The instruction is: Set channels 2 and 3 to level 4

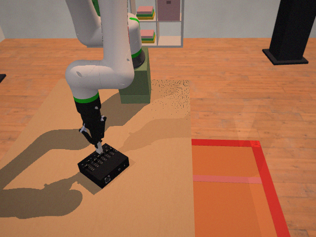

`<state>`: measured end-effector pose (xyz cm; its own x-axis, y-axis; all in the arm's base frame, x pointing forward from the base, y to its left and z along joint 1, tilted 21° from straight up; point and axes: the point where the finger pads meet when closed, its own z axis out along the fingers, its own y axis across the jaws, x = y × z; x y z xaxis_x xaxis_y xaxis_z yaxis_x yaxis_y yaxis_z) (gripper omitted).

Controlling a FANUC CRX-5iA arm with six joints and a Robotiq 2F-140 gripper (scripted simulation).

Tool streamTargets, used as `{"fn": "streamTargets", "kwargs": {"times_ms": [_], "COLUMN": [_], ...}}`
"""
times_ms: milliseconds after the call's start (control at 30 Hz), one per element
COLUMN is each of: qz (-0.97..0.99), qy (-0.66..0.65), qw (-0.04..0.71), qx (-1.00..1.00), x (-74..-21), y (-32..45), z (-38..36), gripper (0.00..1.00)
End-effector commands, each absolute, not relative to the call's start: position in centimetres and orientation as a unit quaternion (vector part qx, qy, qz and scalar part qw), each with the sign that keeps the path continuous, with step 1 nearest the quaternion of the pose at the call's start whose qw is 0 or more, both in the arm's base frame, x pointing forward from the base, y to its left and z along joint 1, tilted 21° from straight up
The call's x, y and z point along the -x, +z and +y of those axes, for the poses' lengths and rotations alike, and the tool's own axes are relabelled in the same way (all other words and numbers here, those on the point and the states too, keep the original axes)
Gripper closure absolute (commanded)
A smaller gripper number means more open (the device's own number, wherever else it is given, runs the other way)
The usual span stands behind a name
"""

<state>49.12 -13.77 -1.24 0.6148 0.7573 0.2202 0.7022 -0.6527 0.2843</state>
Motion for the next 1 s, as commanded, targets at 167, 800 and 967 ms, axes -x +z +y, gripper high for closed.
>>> {"fn": "streamTargets", "kwargs": {"times_ms": [167,800,967], "qz": [0.408,0.408,0.408], "qy": [0.162,0.162,0.162], "qw": [0.085,0.085,0.085], "qx": [-0.895,-0.895,-0.895], "x": [-49.36,-49.43,-49.43], "y": [-1.15,-1.12,-1.12], "z": [-13.49,-13.41,-13.41], "gripper": [1.0,1.0,1.0]}}
